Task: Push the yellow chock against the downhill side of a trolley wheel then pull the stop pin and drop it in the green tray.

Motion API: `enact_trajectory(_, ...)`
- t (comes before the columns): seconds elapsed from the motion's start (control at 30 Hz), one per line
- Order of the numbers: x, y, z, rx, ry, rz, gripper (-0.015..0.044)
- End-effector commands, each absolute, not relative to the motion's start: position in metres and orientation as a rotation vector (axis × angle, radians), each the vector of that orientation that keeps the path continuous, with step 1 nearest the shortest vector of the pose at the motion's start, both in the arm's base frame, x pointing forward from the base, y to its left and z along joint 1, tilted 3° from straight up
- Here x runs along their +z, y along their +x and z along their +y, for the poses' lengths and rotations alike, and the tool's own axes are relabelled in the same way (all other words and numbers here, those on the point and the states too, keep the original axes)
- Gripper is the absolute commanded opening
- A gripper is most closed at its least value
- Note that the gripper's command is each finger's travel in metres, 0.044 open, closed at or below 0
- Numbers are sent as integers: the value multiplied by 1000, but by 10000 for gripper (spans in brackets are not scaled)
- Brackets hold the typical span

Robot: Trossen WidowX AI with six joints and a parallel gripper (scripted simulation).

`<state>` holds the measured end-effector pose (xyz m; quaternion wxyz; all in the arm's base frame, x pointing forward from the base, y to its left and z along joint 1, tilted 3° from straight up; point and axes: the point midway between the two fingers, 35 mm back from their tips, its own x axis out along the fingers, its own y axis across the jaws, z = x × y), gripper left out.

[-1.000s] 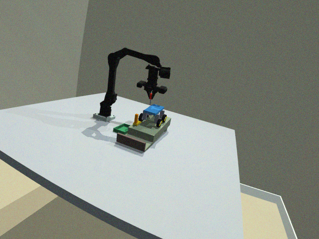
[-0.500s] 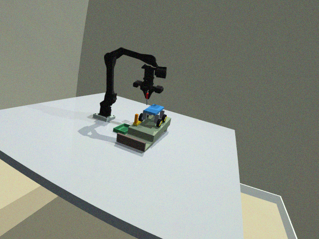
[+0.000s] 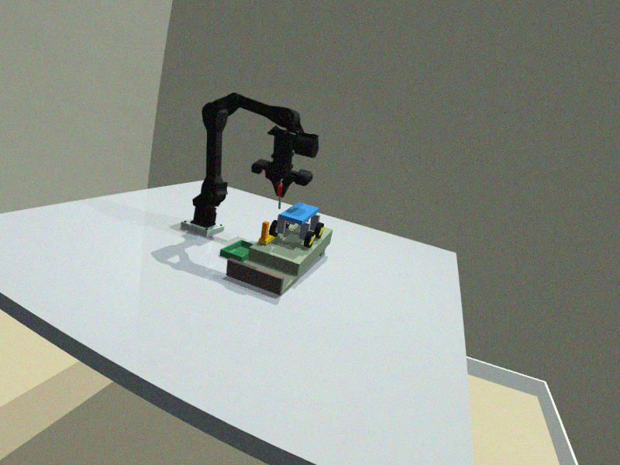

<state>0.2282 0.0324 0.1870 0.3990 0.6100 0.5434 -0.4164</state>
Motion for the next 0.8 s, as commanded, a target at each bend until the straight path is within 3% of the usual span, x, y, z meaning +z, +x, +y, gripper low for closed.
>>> enact_trajectory(0.0, 183, 226, 19, -1053, 1541, 1383, 0)
enact_trajectory(0.77, 166, 219, -62, -1058, 1536, 1379, 0)
